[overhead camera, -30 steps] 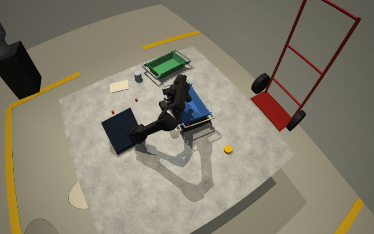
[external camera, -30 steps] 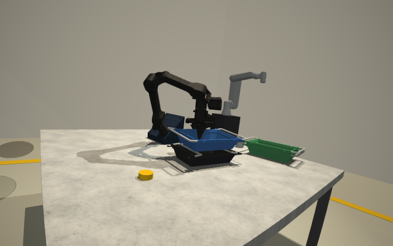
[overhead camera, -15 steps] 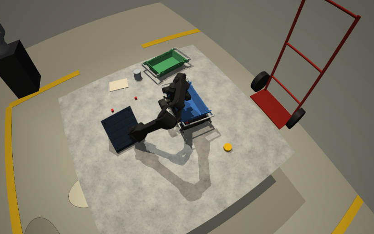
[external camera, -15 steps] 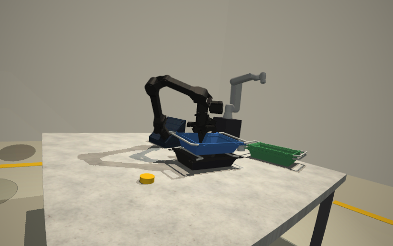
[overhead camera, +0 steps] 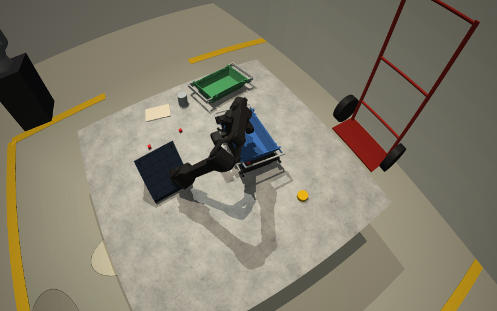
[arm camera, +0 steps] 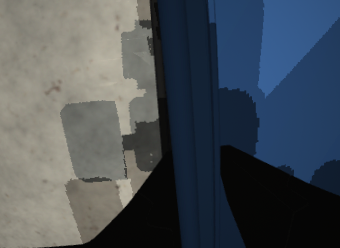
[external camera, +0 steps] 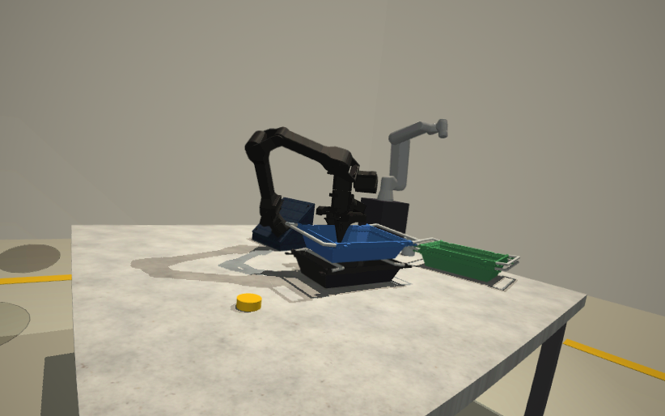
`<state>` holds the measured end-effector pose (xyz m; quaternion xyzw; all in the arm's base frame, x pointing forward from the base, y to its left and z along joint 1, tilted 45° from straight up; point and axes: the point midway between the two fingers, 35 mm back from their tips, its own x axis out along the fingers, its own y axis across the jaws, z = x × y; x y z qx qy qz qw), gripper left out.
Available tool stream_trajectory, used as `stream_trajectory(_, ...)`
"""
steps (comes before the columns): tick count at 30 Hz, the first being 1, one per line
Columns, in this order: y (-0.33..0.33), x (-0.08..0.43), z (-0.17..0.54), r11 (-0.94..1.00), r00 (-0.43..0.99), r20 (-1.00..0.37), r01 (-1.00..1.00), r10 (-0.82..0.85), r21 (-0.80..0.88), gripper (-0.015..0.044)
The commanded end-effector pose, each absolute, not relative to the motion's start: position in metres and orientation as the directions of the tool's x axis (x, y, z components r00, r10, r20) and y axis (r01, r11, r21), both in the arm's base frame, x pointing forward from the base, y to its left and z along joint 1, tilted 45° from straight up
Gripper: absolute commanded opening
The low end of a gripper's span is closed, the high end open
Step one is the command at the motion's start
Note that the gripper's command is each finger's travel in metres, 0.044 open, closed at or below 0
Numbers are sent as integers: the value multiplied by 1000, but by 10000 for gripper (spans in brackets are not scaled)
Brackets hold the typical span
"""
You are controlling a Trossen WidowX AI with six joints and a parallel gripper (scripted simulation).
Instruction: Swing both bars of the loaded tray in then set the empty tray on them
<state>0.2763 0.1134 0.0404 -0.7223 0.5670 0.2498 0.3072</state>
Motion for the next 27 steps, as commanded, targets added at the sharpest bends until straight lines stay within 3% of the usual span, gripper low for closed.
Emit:
stream_trajectory(1,103,276,39,-137,199,-708,-980,-678,-144,0)
stream_trajectory(27,103,276,39,-137,199,-708,-980,-678,-144,0)
